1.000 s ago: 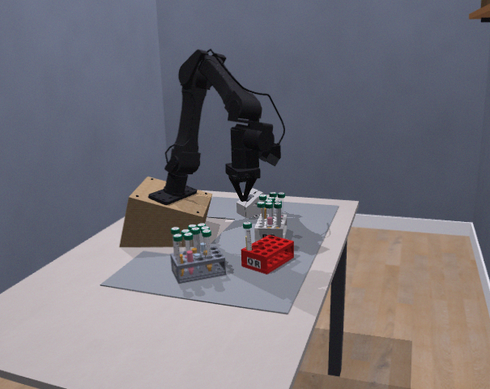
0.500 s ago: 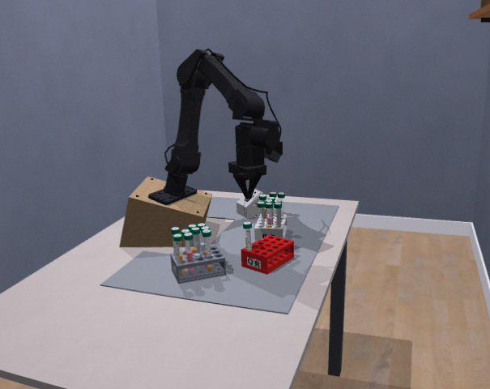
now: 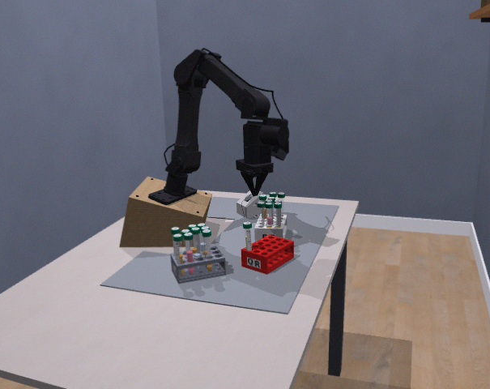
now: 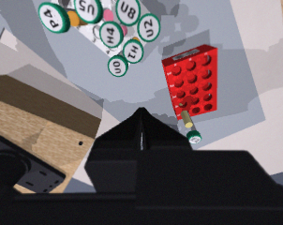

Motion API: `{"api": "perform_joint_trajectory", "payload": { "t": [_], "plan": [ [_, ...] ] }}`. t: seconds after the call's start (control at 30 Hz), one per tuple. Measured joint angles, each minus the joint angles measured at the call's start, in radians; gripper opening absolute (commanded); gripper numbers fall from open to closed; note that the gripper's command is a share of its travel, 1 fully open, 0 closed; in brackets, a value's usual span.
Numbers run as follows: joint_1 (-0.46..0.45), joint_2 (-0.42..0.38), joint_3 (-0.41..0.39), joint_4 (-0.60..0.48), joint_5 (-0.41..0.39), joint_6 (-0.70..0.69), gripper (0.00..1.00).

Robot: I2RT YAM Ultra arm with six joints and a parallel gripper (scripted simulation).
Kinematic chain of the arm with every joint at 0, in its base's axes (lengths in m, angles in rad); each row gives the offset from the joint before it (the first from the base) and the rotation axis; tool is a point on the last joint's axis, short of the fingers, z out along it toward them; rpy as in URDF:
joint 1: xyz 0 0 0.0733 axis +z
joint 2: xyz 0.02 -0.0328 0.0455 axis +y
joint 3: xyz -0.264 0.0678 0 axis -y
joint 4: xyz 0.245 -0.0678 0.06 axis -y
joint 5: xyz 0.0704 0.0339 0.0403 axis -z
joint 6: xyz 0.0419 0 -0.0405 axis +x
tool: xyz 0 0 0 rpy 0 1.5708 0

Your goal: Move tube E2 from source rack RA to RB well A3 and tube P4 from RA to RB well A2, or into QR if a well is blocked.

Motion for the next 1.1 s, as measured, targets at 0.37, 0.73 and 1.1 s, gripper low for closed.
{"api": "perform_joint_trajectory", "payload": {
  "t": [0.37, 0.73, 1.1],
  "plan": [
    [0.188, -0.033, 0.000, 0.000, 0.035, 0.156, 0.00],
    [0.217, -0.035, 0.000, 0.000, 0.054, 0.222, 0.00],
    [0.217, -0.035, 0.000, 0.000, 0.055, 0.227, 0.00]
  ]
}}
